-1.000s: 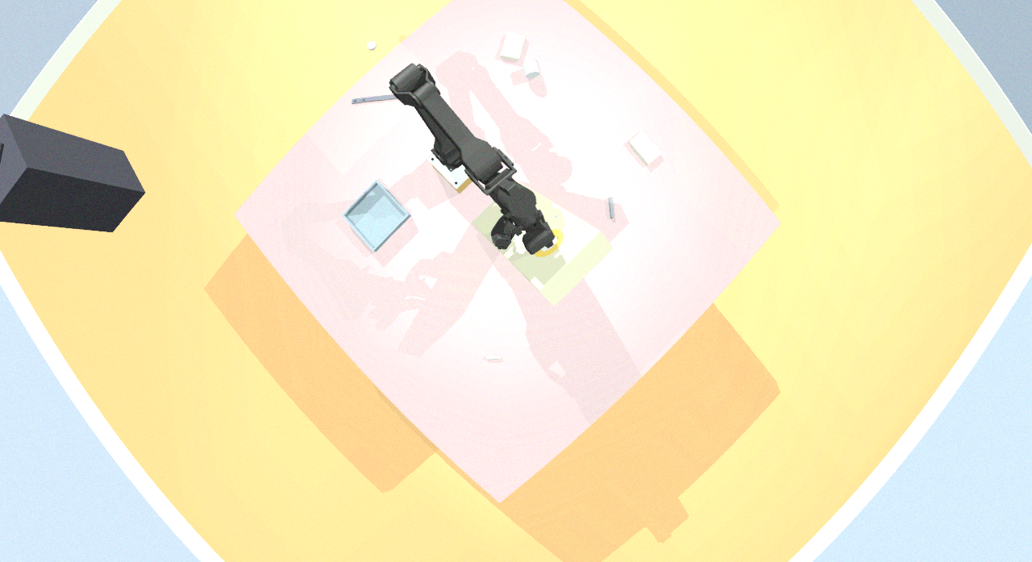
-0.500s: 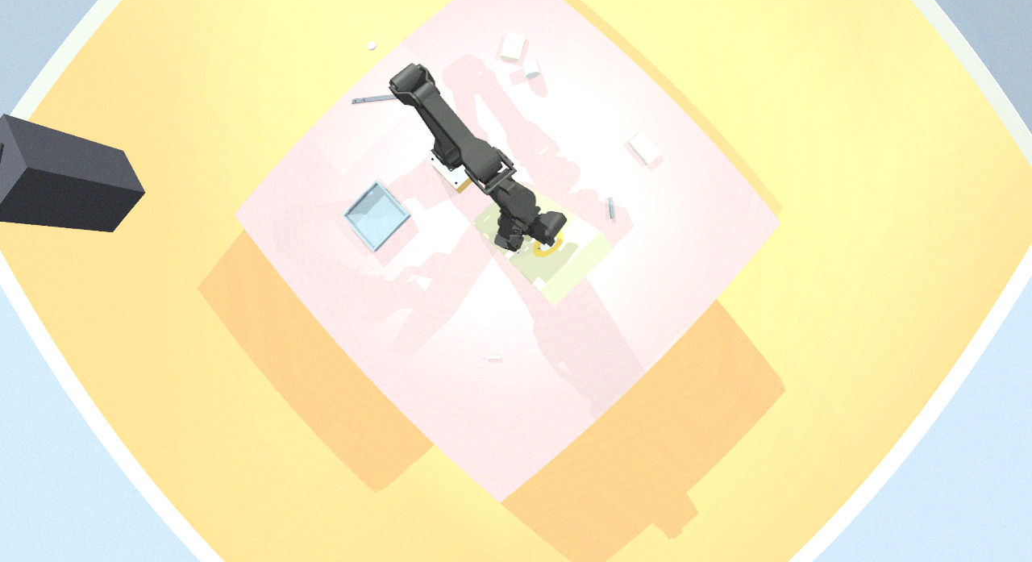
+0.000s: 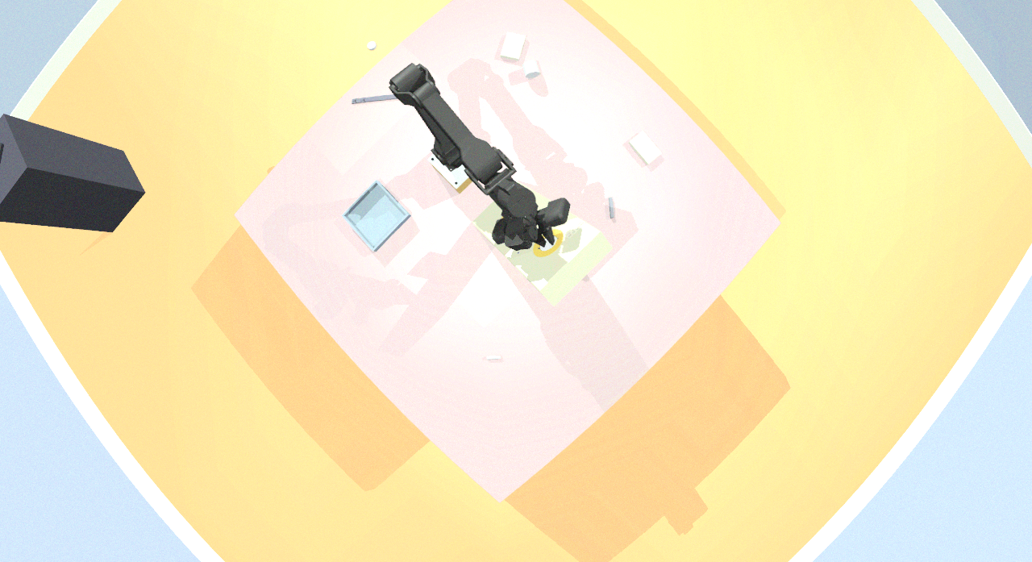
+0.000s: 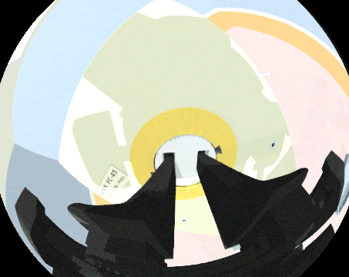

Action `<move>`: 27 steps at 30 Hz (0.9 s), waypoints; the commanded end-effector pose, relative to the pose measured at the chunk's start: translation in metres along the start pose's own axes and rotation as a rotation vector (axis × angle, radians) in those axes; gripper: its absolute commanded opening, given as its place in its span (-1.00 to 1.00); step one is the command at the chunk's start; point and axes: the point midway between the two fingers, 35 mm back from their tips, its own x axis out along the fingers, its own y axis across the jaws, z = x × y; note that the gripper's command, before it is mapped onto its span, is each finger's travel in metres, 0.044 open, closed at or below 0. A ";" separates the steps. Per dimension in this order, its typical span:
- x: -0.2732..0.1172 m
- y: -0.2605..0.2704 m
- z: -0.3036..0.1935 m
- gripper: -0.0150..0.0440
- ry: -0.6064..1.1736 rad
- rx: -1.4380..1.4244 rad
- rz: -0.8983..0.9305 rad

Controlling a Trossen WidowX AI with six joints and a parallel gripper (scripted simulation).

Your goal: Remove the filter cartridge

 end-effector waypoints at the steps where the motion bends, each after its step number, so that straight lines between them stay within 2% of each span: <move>1: 0.011 0.001 0.002 -0.49 -0.004 -0.172 -0.003; 12: 0.012 0.001 0.002 -0.49 -0.004 -0.529 -0.004; 27: 0.014 0.001 0.002 -0.49 -0.004 -0.435 -0.003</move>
